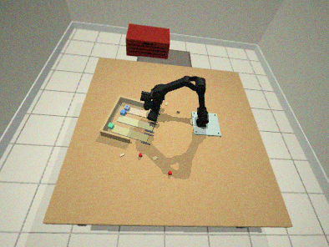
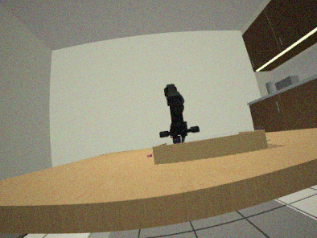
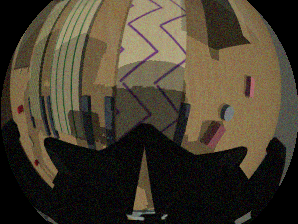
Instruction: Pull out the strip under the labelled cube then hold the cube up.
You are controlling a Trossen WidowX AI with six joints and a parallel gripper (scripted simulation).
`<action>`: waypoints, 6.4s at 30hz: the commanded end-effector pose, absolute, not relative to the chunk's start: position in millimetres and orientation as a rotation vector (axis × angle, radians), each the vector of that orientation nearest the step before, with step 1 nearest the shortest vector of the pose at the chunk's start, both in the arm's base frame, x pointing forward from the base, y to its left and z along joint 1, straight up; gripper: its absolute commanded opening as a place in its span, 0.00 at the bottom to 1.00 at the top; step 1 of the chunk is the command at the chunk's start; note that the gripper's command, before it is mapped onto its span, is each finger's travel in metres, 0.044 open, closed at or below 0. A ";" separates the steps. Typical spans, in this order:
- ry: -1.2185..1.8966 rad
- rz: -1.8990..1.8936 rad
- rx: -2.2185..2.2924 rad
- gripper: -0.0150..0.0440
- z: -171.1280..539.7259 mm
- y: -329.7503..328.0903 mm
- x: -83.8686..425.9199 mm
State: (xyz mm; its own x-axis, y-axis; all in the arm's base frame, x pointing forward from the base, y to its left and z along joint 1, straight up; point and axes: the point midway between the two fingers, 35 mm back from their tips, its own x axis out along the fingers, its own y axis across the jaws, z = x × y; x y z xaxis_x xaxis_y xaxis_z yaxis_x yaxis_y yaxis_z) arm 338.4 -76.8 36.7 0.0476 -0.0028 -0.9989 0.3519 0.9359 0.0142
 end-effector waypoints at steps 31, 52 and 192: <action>1.527 -0.279 0.289 0.25 29.5 -57.0 285.3; 1.530 -0.279 0.290 0.25 28.3 -46.1 257.0; 1.515 -0.344 0.356 1.00 84.4 -64.2 310.5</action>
State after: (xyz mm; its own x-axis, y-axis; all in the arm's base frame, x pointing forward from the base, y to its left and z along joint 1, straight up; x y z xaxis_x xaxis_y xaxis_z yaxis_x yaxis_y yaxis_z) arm 299.7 -60.0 81.5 0.0223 0.0024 -0.9997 0.4357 0.9000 0.0119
